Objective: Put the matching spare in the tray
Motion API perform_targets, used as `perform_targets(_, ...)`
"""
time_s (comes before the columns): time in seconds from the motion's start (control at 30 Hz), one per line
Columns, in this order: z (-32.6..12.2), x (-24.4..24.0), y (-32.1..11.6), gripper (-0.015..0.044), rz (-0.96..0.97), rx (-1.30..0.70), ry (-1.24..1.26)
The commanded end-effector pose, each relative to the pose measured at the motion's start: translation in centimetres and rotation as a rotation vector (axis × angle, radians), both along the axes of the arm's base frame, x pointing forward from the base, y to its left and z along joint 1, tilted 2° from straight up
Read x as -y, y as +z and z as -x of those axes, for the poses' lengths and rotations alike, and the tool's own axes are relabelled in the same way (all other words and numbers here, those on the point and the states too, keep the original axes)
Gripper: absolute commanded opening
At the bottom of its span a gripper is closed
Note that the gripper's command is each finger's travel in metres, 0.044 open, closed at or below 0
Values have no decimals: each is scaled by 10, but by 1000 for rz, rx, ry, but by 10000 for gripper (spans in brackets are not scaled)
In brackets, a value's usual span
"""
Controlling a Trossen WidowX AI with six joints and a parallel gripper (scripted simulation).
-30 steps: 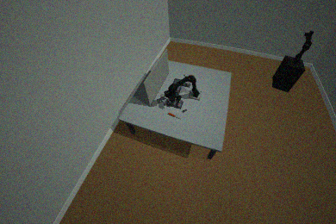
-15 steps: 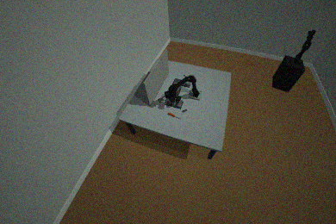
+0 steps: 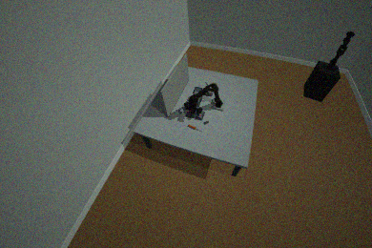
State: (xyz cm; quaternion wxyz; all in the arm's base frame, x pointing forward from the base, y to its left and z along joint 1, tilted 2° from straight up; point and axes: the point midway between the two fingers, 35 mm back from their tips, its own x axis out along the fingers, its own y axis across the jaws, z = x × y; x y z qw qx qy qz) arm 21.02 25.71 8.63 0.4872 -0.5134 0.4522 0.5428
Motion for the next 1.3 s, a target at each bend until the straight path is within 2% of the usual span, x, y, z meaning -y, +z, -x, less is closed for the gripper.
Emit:
perform_targets(0.0, 0, 0, -8, 300, 1, -1, 0)
perform_targets(1.03, 2, 0, -48, 300, 1, -1, 0)
perform_targets(1.2, 2, 0, -47, 169, 2, -2, 4)
perform_targets(1.27, 2, 0, -47, 155, 2, -2, 4)
